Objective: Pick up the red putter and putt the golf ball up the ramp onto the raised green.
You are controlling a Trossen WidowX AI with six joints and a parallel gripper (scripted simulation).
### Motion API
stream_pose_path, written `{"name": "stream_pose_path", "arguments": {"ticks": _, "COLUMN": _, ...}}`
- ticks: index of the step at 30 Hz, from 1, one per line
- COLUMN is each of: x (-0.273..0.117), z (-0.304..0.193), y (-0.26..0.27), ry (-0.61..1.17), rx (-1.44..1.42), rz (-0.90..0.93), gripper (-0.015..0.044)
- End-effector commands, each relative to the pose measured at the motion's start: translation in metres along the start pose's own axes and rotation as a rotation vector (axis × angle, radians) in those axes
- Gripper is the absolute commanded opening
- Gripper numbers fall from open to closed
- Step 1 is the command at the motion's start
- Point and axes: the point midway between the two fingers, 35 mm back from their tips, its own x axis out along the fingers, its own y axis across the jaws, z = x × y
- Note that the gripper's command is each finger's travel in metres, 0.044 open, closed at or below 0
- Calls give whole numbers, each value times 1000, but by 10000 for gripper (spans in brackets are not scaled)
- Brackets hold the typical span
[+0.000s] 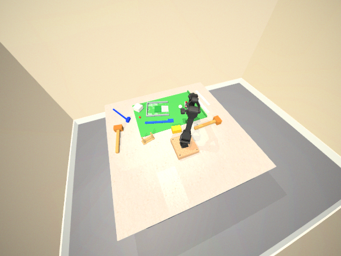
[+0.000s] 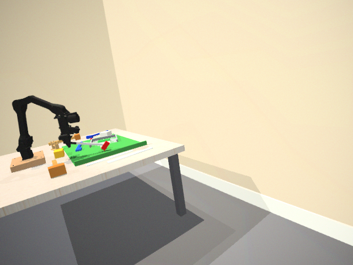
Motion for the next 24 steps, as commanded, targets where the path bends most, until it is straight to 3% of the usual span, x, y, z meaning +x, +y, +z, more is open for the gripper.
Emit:
{"name": "stream_pose_path", "arguments": {"ticks": 1, "x": -1, "z": 1, "y": 0, "ry": -3, "rx": 0, "rz": -1, "gripper": 0}}
{"name": "stream_pose_path", "arguments": {"ticks": 16, "x": 3, "z": 1, "y": -30, "ry": -1, "rx": -5, "rz": -4, "gripper": 0}}
{"name": "stream_pose_path", "arguments": {"ticks": 24, "x": 3, "z": 0, "y": -19, "ry": 5, "rx": 2, "rz": 0, "gripper": 0}}
